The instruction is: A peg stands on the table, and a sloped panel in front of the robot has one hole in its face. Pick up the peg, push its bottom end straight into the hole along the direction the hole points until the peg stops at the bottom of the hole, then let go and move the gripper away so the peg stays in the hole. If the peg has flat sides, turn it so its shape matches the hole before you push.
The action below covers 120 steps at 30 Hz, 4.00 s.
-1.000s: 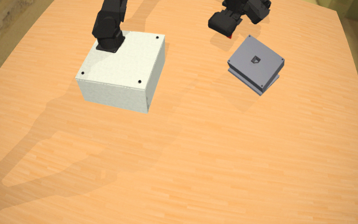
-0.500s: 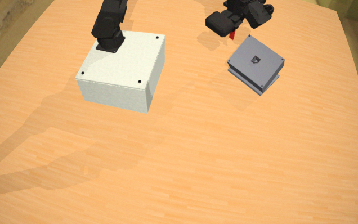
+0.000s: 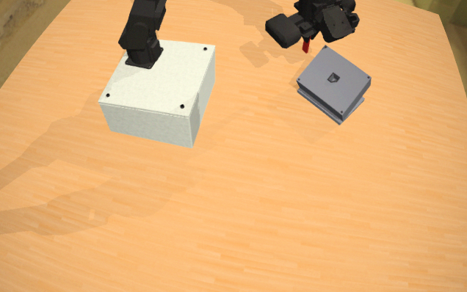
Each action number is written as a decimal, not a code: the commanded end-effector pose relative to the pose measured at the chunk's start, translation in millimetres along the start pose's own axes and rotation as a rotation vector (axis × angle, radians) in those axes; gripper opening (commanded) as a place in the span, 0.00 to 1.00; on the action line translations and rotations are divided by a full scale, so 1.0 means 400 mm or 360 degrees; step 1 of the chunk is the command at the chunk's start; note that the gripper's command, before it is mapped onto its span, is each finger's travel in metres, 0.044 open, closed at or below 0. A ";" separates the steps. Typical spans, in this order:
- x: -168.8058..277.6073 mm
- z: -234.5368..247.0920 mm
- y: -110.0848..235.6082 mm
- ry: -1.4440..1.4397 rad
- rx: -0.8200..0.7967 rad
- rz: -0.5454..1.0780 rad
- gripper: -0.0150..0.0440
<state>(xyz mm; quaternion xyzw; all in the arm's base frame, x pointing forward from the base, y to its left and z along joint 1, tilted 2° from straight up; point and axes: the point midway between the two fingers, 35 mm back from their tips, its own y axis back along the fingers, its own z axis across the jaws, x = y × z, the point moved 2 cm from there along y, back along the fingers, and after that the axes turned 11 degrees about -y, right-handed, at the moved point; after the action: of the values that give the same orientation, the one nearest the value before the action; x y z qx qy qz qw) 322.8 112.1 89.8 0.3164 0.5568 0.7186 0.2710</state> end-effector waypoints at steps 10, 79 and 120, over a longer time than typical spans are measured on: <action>-0.023 -0.001 0.017 -0.0260 -0.0056 0.0025 0.25; -0.155 -0.037 0.106 -0.1643 -0.0279 0.0221 0.25; -0.201 -0.020 0.007 -0.2159 -0.0356 0.0341 0.25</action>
<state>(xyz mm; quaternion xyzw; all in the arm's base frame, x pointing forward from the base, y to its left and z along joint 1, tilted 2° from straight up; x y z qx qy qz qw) 370.6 45.7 85.6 0.7116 0.1535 0.4461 0.5206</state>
